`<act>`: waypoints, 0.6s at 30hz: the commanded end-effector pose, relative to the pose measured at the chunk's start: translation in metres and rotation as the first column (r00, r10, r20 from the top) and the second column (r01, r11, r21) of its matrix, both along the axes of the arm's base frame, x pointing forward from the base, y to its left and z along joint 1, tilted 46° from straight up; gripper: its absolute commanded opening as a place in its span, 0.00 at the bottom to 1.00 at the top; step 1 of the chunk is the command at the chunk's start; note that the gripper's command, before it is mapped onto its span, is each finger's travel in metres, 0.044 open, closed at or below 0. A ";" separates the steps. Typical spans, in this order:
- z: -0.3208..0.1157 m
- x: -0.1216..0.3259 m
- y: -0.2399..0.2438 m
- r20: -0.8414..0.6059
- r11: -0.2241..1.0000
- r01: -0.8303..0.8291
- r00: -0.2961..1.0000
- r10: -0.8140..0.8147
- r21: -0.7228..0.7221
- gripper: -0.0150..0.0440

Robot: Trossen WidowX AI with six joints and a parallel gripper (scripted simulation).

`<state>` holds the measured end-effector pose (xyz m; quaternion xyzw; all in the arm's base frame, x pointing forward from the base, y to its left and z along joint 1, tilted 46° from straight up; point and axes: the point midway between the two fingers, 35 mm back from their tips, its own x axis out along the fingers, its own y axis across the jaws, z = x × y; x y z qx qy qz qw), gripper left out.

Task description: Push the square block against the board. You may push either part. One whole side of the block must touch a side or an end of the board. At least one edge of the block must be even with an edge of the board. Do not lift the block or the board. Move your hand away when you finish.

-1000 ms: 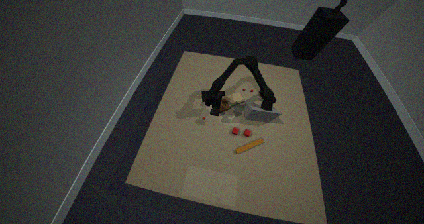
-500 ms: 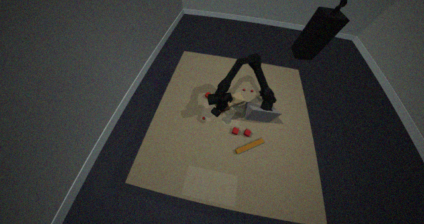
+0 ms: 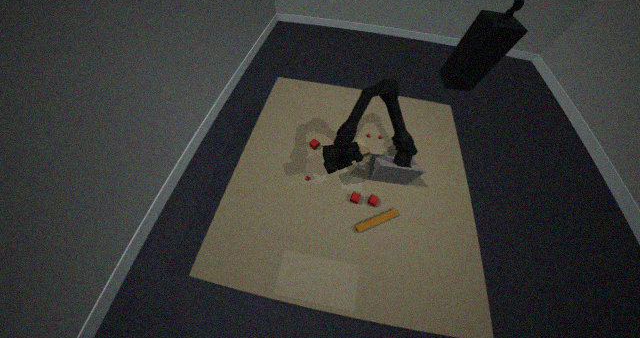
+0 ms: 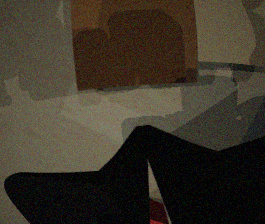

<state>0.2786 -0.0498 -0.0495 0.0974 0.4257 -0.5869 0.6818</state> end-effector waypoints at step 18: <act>-0.034 -0.005 -0.043 0.032 1.000 0.031 0.999 -0.031 -0.002 0.25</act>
